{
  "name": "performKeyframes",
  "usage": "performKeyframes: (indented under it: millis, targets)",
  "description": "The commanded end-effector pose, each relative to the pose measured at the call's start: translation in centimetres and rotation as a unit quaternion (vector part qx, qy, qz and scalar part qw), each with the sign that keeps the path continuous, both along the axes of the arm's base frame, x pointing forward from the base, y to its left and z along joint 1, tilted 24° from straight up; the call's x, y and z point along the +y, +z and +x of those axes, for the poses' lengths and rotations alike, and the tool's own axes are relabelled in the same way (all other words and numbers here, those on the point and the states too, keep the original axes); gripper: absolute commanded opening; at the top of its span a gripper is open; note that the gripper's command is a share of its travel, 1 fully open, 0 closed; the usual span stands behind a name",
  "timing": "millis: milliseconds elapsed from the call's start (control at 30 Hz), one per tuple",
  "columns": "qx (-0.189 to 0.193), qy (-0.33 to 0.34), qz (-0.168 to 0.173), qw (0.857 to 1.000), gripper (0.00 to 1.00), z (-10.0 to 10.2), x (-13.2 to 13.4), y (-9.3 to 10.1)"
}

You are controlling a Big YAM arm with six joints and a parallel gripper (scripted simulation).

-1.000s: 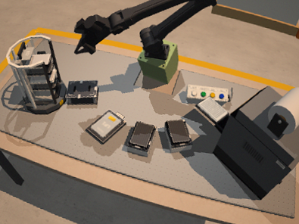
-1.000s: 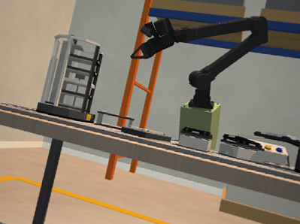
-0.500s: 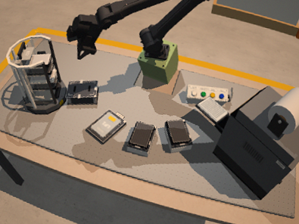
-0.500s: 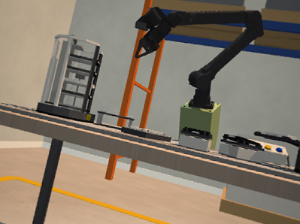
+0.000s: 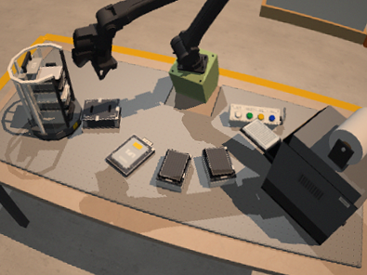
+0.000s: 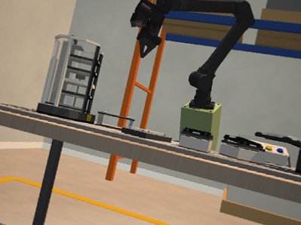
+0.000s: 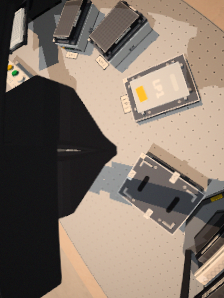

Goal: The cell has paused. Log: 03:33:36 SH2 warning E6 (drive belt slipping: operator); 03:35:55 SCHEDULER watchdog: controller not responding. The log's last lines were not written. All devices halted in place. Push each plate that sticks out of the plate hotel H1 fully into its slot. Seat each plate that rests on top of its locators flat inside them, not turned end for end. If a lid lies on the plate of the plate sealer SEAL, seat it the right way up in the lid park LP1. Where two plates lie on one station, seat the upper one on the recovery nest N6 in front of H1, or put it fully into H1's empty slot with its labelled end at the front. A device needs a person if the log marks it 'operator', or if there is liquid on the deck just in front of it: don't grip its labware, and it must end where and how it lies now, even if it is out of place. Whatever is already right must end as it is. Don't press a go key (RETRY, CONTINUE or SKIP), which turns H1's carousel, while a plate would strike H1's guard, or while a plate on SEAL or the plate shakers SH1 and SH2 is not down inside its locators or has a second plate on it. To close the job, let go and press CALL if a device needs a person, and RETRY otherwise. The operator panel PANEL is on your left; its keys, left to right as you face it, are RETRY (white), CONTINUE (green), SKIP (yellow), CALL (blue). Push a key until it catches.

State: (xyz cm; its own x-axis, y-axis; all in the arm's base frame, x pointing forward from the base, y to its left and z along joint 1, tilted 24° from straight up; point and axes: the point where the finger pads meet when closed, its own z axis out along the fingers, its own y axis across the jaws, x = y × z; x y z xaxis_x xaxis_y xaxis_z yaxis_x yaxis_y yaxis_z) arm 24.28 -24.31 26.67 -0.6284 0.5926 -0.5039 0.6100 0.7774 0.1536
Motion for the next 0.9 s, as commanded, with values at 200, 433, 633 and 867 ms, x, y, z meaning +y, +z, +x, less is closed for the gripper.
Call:
performKeyframes:
  millis: [200, 433, 633, 867]
  targets:
    - [0.057, 0.071, 0.037, 0.995, 0.0, 1.6, 3.0, 0.5]
    - [0.063, 0.124, 0.007, 0.99, 0.0, 2.5, 4.3, 0.8]
    - [0.077, 0.21, -0.037, 0.974, 0.0, 3.4, 6.0, 0.8]
    - [0.085, 0.236, -0.045, 0.967, 0.0, 4.5, 7.1, 0.5]
